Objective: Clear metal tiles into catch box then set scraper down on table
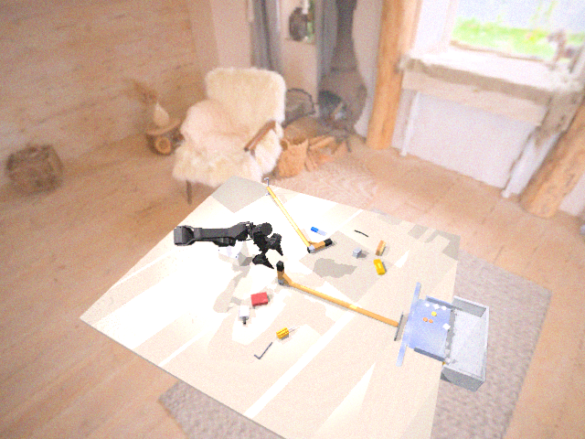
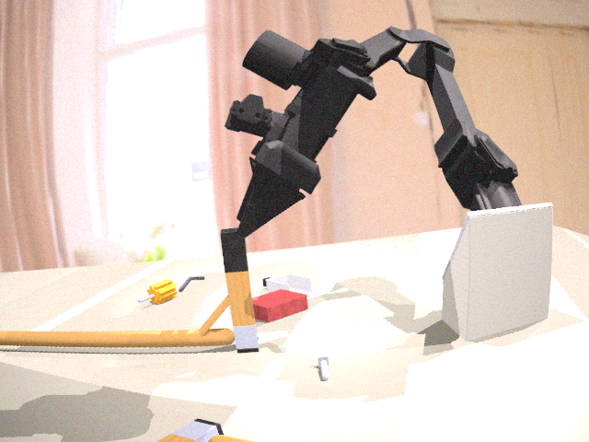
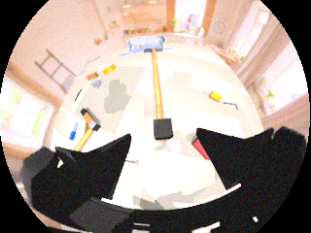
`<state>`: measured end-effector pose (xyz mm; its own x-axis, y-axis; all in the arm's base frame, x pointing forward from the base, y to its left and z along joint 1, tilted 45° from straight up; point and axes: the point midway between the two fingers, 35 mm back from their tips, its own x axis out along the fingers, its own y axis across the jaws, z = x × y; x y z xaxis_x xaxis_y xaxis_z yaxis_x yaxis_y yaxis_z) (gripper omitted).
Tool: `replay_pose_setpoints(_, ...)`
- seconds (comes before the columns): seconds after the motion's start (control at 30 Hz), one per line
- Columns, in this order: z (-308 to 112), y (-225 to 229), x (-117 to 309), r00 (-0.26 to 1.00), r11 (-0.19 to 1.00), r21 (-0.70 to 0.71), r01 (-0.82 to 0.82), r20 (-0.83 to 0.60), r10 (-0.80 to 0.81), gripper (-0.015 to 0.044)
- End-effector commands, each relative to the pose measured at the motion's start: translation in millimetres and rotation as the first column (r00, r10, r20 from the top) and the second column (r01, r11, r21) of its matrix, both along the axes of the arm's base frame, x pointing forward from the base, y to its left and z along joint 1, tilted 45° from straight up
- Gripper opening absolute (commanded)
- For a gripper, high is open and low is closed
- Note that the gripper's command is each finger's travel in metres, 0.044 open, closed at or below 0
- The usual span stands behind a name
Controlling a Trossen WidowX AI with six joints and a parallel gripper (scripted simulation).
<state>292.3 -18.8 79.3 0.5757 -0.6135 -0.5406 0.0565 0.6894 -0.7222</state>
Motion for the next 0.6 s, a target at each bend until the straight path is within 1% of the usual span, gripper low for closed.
replay_pose_setpoints(0.0,-7.3,-6.2,-2.7,1.0,1.0,0.012,0.023,-0.019,-0.022,0.044)
replay_pose_setpoints(0.57,27.6,30.9,-16.5,1.0,1.0,0.021,0.004,0.007,-0.004,0.044)
